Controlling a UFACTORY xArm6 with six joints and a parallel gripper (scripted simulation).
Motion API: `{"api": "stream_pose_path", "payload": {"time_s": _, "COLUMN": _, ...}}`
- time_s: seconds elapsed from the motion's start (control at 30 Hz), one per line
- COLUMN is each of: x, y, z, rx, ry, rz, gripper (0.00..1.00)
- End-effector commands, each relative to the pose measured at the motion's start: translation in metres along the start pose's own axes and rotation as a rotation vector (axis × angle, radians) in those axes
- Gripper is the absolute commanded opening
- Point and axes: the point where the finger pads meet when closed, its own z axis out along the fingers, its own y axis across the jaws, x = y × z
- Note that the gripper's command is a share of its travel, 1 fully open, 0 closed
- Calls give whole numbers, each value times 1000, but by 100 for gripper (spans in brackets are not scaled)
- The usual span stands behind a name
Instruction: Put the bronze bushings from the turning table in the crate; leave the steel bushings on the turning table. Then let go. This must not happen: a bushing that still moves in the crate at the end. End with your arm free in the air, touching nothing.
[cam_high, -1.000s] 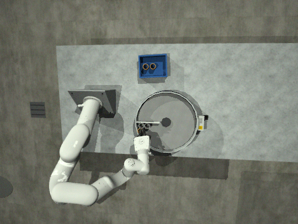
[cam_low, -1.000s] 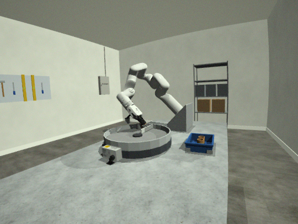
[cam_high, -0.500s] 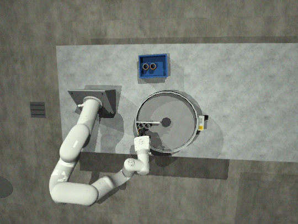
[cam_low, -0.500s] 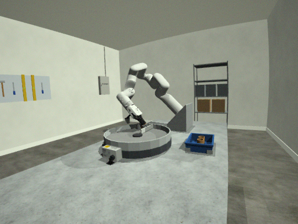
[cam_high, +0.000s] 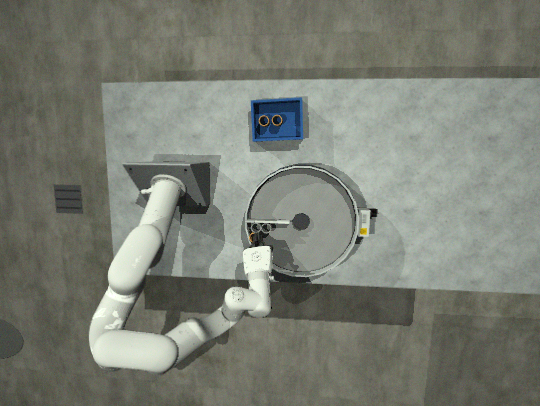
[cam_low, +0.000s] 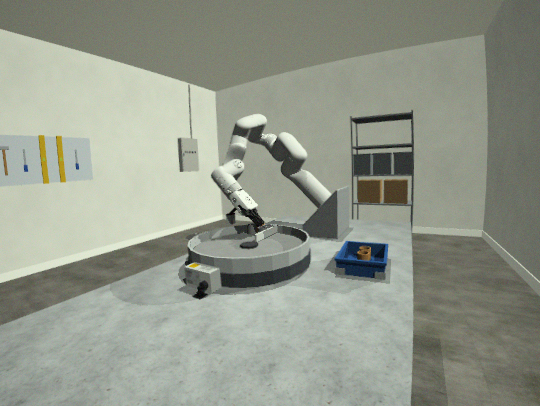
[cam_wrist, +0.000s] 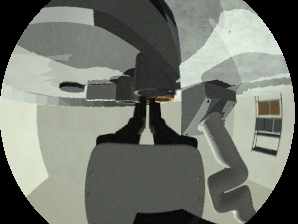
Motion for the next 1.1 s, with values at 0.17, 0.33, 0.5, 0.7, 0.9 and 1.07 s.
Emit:
{"api": "stream_pose_path", "payload": {"time_s": 0.17, "x": 0, "y": 0, "z": 0, "rx": 0, "ry": 1, "rz": 0, "gripper": 0}}
{"api": "stream_pose_path", "payload": {"time_s": 0.33, "x": 0, "y": 0, "z": 0, "rx": 0, "ry": 1, "rz": 0, "gripper": 0}}
{"api": "stream_pose_path", "payload": {"time_s": 0.5, "x": 0, "y": 0, "z": -1, "rx": 0, "ry": 1, "rz": 0, "gripper": 0}}
{"api": "stream_pose_path", "payload": {"time_s": 0.7, "x": -2, "y": 0, "z": -3, "rx": 0, "ry": 1, "rz": 0, "gripper": 0}}
{"api": "stream_pose_path", "payload": {"time_s": 0.9, "x": -16, "y": 0, "z": -19, "rx": 0, "ry": 1, "rz": 0, "gripper": 0}}
{"api": "stream_pose_path", "payload": {"time_s": 1.07, "x": -31, "y": 0, "z": -38, "rx": 0, "ry": 1, "rz": 0, "gripper": 0}}
